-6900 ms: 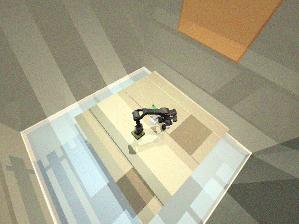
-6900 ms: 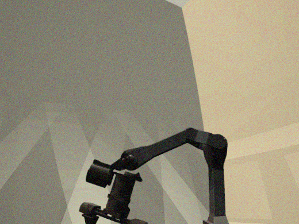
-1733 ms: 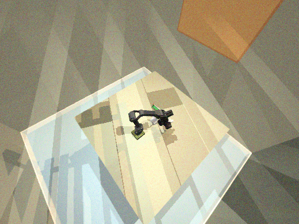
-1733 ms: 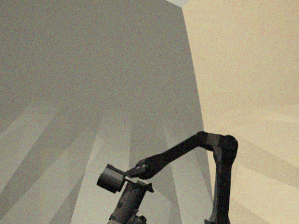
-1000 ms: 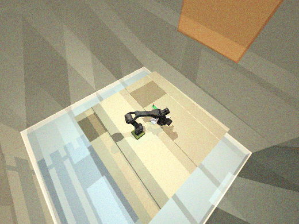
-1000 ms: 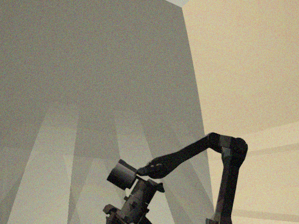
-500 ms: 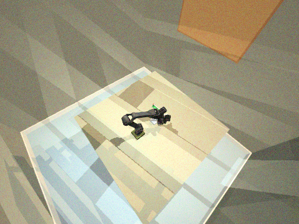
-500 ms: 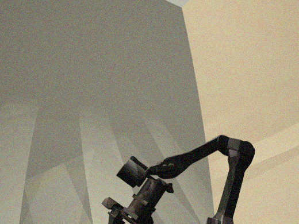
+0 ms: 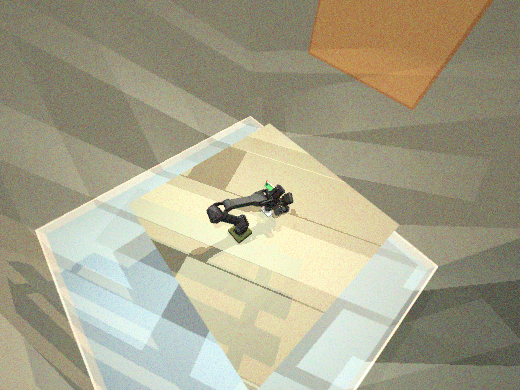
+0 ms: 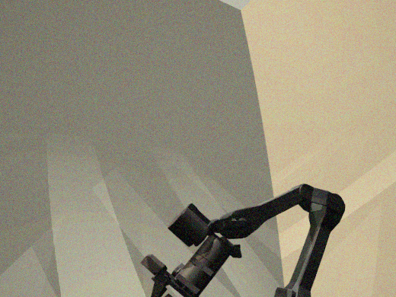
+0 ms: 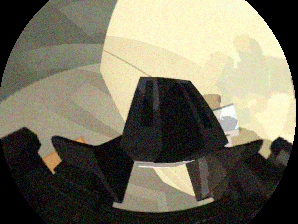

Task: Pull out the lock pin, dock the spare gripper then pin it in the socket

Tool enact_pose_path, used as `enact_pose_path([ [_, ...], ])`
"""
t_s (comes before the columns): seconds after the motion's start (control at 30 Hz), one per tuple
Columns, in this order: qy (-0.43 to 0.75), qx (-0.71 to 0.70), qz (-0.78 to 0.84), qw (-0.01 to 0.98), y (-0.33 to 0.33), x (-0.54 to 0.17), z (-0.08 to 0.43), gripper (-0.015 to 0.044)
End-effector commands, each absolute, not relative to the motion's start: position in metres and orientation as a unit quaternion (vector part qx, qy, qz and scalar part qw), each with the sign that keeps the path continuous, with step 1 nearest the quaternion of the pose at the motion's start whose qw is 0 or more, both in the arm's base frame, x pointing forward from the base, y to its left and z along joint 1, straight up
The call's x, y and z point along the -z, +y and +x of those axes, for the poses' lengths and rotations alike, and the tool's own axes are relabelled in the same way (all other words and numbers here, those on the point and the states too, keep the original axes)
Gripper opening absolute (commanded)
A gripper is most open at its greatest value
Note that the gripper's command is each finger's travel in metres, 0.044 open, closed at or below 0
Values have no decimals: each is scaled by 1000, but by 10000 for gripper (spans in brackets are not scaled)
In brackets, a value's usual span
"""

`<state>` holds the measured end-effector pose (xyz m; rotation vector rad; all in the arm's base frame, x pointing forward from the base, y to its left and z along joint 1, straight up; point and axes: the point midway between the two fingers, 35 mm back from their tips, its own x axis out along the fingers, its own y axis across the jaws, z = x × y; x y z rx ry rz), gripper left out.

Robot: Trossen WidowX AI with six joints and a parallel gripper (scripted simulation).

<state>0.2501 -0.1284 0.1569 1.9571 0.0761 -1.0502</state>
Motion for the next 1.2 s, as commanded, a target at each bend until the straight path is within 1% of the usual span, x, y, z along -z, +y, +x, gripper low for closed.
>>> enact_pose_path([
  [0.0,48,404,765,500,-123,-161,250,0],
  [0.6,119,332,632,690,-100,-167,246,0],
  [1.17,156,254,465,834,-80,-171,242,0],
])
